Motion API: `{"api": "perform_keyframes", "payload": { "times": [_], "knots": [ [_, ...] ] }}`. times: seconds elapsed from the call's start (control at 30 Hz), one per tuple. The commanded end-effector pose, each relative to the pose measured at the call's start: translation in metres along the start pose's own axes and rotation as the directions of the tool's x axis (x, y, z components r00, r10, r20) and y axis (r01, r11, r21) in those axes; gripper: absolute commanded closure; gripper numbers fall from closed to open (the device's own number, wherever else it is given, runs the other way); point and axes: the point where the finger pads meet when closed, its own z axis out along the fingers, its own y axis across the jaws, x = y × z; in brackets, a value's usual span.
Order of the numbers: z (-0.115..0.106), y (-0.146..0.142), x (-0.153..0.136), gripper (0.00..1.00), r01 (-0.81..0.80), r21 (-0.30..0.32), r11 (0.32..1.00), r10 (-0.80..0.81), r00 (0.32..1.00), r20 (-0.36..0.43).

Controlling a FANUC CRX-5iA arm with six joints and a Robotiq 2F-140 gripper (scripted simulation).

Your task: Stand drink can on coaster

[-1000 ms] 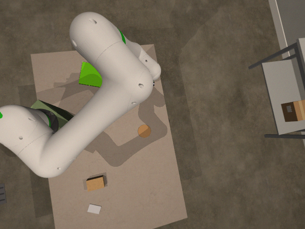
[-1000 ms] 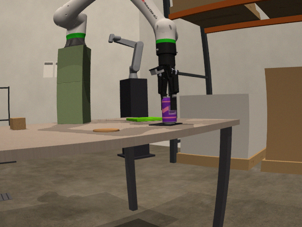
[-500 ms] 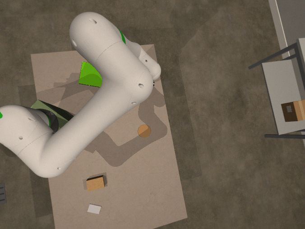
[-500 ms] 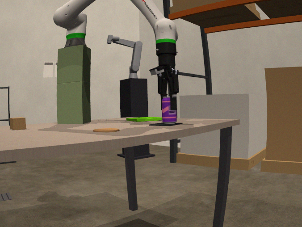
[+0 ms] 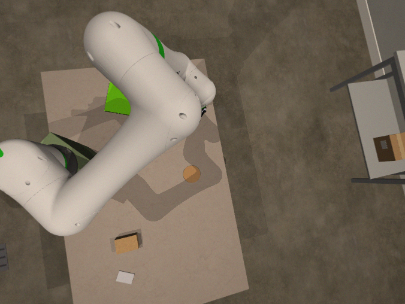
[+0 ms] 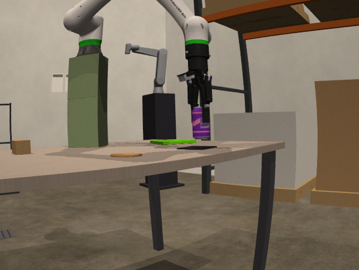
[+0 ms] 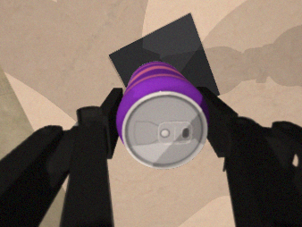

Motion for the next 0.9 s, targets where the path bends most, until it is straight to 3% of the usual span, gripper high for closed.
{"api": "perform_keyframes", "payload": {
  "times": [0.0, 0.2, 0.33, 0.87],
  "knots": [
    [-0.021, -0.001, -0.001, 0.90, 0.000, 0.002, 1.000, 0.000, 1.000, 0.001],
    [-0.057, -0.001, -0.001, 0.90, 0.000, 0.002, 1.000, 0.000, 1.000, 0.001],
    [-0.069, -0.001, -0.001, 0.90, 0.000, 0.002, 1.000, 0.000, 1.000, 0.001],
    [-0.071, -0.002, 0.002, 0.90, 0.000, 0.002, 1.000, 0.000, 1.000, 0.002]
  ]
}}
